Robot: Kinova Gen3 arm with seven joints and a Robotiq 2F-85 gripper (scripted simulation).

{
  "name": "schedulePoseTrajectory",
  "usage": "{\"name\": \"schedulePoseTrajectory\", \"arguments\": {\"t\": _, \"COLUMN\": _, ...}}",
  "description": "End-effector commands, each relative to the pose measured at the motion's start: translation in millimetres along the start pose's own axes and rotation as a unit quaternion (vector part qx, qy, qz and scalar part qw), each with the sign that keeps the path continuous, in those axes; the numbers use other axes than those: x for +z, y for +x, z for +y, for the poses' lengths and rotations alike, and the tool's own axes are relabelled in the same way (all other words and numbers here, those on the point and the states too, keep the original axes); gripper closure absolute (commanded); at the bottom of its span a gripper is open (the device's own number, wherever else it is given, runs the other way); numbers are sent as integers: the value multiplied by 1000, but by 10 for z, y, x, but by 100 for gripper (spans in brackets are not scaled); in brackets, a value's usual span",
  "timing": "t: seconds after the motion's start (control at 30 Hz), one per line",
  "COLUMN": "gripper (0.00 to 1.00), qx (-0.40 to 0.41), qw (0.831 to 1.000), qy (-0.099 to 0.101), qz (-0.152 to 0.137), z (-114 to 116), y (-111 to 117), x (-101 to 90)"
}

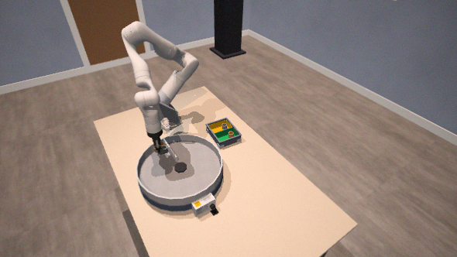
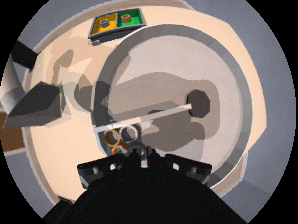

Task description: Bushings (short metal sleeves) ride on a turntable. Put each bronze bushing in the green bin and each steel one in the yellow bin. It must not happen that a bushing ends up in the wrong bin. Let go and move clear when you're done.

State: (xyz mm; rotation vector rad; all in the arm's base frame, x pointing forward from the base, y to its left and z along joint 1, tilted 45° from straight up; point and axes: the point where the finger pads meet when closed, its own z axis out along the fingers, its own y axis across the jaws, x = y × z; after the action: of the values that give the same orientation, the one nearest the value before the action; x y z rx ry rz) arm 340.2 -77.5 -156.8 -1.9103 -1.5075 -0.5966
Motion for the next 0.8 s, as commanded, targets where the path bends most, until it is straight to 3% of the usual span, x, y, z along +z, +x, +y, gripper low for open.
{"name": "schedulePoseTrajectory", "arguments": {"t": 0.0, "gripper": 100, "qx": 0, "qw": 1000, "qy": -1, "qz": 0, "z": 5, "y": -3, "x": -26}}
{"name": "schedulePoseTrajectory", "arguments": {"t": 0.63, "gripper": 100, "qx": 0, "qw": 1000, "qy": -1, "qz": 0, "z": 6, "y": -1, "x": -95}}
{"name": "schedulePoseTrajectory", "arguments": {"t": 0.77, "gripper": 100, "qx": 0, "qw": 1000, "qy": -1, "qz": 0, "z": 4, "y": -4, "x": -239}}
